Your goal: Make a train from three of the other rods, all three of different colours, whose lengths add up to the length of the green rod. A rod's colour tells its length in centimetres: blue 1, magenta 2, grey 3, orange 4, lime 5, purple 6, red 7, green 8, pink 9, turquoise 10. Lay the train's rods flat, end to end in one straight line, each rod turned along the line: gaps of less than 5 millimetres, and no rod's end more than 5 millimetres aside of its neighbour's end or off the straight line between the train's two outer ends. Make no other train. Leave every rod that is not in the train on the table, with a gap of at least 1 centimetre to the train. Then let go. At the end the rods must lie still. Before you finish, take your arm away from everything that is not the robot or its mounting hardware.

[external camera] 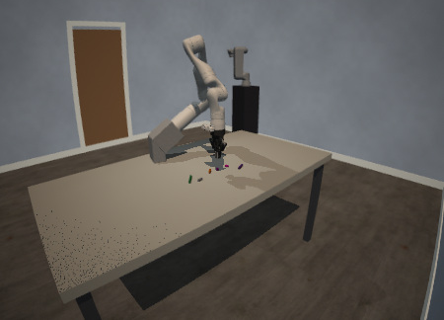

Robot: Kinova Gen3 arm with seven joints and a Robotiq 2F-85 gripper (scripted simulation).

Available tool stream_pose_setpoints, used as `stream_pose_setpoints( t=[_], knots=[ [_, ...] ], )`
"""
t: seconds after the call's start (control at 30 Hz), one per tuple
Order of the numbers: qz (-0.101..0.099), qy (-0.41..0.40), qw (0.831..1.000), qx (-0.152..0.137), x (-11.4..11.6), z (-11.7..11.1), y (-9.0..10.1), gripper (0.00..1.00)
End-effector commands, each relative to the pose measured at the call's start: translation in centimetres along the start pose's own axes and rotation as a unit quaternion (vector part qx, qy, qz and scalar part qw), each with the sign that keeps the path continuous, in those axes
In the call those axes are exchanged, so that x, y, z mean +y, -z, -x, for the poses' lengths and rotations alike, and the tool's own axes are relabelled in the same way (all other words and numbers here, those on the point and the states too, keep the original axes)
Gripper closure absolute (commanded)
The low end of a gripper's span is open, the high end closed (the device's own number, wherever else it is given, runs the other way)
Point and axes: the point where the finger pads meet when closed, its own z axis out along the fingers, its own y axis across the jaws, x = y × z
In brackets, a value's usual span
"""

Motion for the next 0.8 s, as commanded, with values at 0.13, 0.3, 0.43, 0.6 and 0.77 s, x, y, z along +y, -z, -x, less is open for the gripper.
stream_pose_setpoints(
  t=[0.13, 0.3, 0.43, 0.6, 0.77],
  knots=[
    [0.001, 0.004, 1.000, 0.001, 0.2, -0.3, 0.0, 0.95],
    [0.002, 0.004, 1.000, 0.001, 0.3, -0.3, -0.4, 0.95],
    [0.003, 0.005, 1.000, 0.001, 0.4, -0.3, -1.4, 0.95],
    [0.003, 0.005, 1.000, 0.001, 0.4, -0.3, -3.4, 0.95],
    [0.003, 0.004, 1.000, 0.001, 0.3, -0.3, -5.6, 0.95]
  ],
)
